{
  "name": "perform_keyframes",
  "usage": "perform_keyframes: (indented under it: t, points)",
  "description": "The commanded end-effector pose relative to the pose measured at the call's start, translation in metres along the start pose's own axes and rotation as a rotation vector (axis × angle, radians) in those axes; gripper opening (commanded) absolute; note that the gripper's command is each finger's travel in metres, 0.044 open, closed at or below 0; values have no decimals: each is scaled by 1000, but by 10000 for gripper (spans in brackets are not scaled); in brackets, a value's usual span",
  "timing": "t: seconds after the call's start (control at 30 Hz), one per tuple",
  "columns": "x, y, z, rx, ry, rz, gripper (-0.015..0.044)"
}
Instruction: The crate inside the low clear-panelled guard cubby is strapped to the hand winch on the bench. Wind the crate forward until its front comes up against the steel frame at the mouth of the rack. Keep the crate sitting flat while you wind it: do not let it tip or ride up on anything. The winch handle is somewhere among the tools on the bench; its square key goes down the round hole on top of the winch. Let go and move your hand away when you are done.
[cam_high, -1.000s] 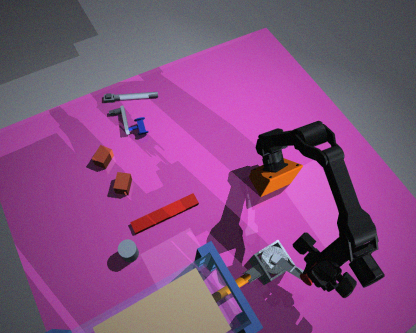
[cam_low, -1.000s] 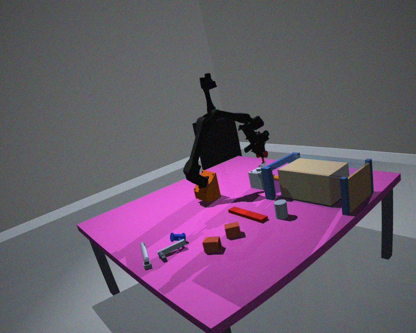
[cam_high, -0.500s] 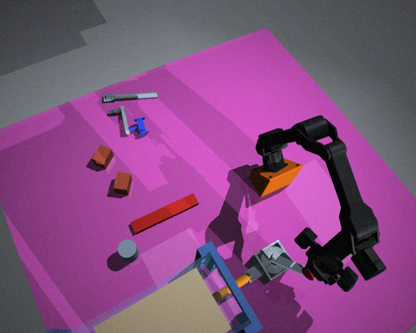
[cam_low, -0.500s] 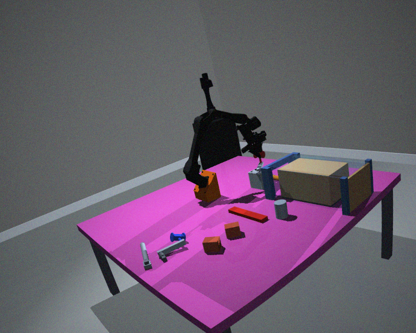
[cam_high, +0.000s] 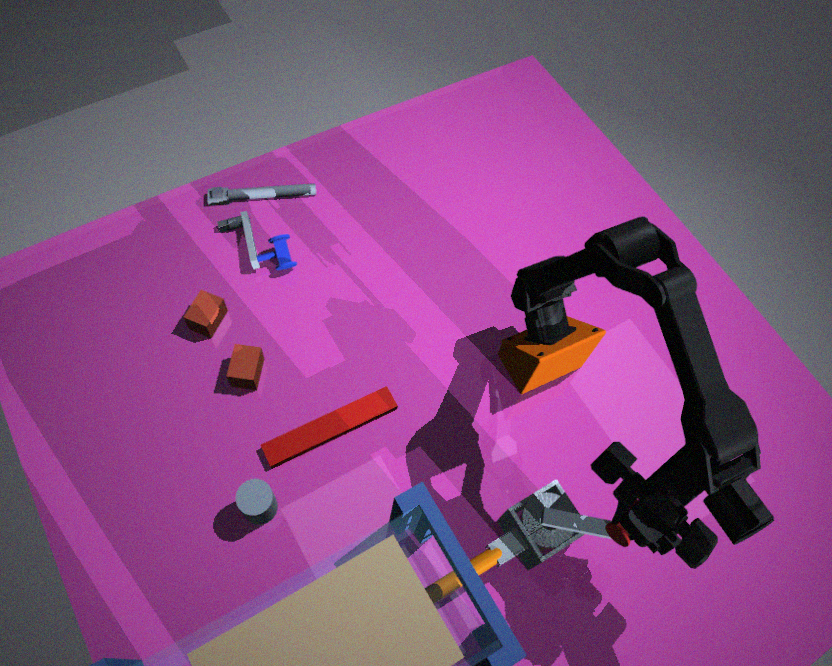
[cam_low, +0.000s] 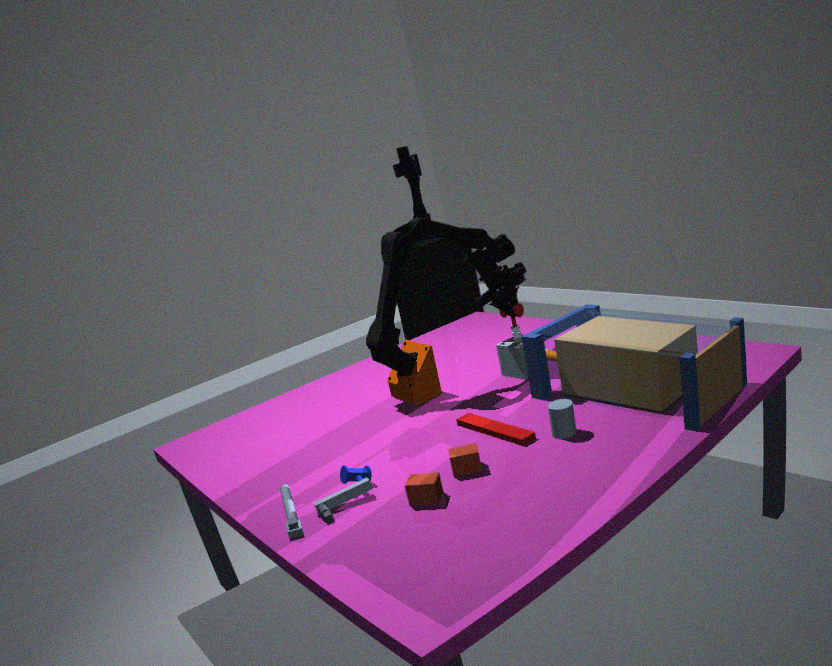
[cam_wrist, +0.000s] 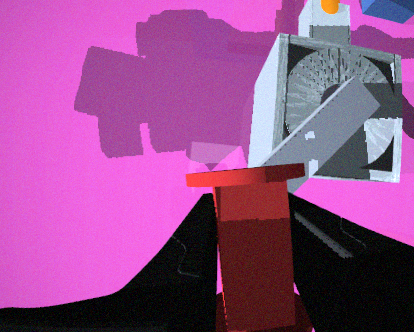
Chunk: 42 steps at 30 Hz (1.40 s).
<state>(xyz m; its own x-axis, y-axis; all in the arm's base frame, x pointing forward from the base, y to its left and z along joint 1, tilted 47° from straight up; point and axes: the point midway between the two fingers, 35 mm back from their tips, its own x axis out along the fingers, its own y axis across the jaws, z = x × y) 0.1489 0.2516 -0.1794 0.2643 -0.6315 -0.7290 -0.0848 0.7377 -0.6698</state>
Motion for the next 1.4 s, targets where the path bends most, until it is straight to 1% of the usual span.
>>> perform_keyframes:
  t: [0.0, 1.37]
  points:
    - [-1, -8, -12, -22, 16, -20, 0]
    - [-12, -52, -33, -24, 18, -22, 0]
